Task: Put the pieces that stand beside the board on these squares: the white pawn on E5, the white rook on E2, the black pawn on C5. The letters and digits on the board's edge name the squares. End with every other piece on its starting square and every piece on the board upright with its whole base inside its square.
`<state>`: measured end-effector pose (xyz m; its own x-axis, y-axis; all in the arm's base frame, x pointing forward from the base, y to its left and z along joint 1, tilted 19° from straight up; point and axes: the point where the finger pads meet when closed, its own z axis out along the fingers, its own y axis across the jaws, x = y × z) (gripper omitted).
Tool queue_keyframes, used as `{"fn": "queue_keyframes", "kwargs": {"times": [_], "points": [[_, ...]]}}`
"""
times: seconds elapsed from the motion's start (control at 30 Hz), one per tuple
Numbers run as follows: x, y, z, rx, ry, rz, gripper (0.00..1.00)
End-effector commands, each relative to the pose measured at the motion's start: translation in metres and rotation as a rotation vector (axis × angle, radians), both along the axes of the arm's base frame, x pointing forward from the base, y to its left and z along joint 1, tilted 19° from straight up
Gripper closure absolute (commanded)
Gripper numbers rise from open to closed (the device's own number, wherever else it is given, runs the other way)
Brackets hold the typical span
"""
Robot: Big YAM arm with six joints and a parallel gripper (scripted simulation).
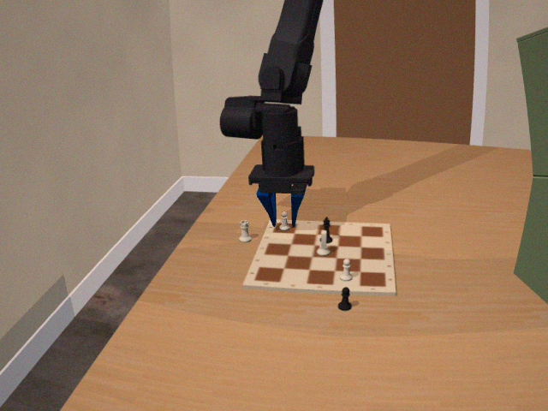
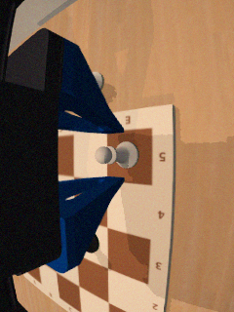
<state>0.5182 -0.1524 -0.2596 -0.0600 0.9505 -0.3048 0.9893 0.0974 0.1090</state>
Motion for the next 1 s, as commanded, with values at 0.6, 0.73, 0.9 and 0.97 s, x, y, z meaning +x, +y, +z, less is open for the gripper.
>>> {"fn": "queue_keyframes", "kwargs": {"times": [0.6, 0.73, 0.9, 0.97], "points": [[0.003, 0.029, 0.085, -0.007, -0.03, 0.013, 0.68], [0.001, 0.028, 0.092, -0.007, -0.03, 0.007, 0.68], [0.0, 0.034, 0.102, -0.006, -0.031, 0.013, 0.68], [-0.007, 0.035, 0.091, -0.002, -0.007, 0.012, 0.68]]}}
